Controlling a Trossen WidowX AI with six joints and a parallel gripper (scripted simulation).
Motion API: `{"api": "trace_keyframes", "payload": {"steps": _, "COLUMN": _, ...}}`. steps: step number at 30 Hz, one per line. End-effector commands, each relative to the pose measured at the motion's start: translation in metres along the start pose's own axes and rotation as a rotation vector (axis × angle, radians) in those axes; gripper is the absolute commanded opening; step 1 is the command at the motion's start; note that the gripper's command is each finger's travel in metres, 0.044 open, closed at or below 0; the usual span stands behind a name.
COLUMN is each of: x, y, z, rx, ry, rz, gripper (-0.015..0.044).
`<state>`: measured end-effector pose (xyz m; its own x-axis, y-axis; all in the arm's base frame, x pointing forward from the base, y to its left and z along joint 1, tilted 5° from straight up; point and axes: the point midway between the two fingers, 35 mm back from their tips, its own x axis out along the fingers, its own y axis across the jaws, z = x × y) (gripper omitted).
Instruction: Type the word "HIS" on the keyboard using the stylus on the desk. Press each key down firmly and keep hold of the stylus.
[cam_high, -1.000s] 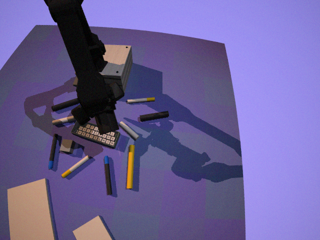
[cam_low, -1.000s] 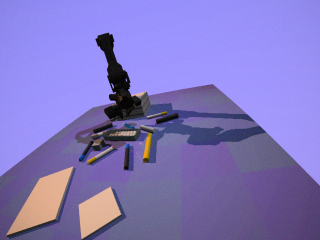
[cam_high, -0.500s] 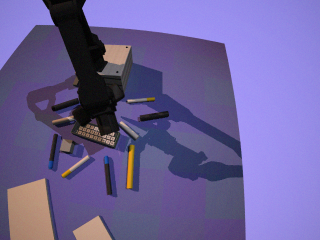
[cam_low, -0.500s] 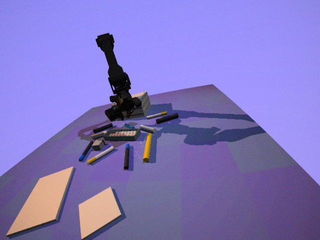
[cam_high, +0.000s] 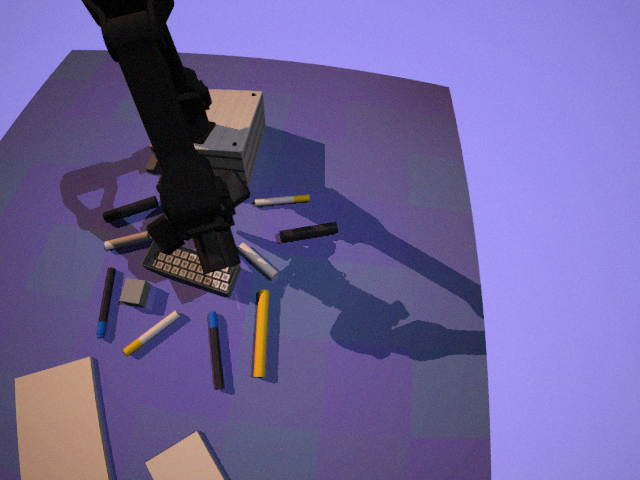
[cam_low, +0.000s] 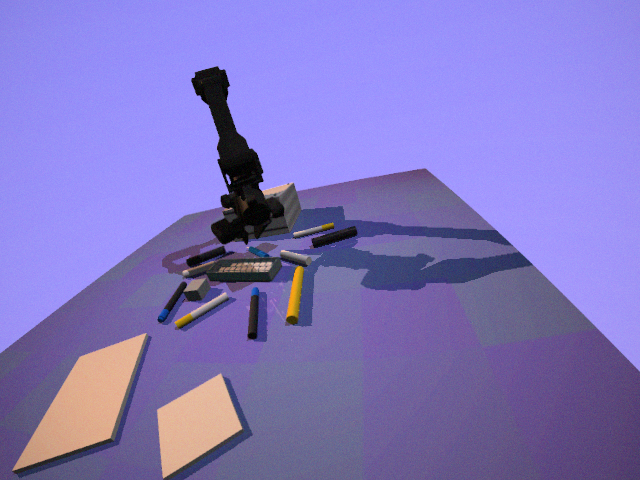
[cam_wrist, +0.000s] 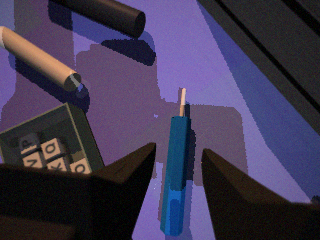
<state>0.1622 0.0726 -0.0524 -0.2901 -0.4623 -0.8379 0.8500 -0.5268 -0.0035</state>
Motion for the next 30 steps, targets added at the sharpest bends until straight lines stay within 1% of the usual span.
{"api": "trace_keyframes", "payload": {"steps": 1, "x": 0.006, "y": -0.001, "z": 0.0, "rx": 0.0, "ry": -0.013, "rz": -0.001, "gripper": 0.015}}
{"api": "trace_keyframes", "payload": {"steps": 30, "x": 0.02, "y": -0.001, "z": -0.008, "rx": 0.0, "ry": -0.013, "rz": -0.001, "gripper": 0.015}}
